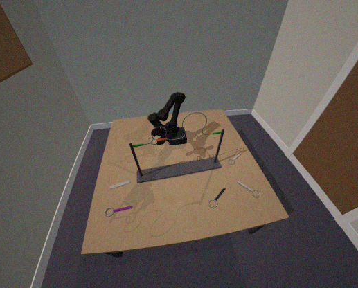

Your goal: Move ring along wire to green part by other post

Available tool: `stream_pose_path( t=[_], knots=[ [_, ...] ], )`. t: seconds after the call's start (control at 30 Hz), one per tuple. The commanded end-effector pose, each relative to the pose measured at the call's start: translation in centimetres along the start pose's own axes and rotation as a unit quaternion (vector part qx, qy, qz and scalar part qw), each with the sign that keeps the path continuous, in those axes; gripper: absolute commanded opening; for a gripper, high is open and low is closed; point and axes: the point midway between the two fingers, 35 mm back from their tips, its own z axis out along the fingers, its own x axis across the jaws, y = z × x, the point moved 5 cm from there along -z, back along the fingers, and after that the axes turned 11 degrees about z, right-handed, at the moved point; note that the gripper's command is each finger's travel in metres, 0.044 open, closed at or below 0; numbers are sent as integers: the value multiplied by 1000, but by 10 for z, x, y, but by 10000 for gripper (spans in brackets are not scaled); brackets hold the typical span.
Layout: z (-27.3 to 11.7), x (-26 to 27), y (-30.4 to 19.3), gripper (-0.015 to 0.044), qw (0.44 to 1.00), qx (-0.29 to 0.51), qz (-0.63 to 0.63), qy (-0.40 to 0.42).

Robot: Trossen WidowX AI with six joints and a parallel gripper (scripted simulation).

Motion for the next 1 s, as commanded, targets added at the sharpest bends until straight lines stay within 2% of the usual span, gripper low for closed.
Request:
stream_pose_path(
  t=[0.0, 0.43, 0.97],
  knots=[
    [-7, 14, 1, -150, 999, 26, 33, 16],
    [-11, 43, 1, -150, 989, 40, 129, 64],
    [-8, 83, 5, -150, 961, 9, 249, 120]
  ],
)
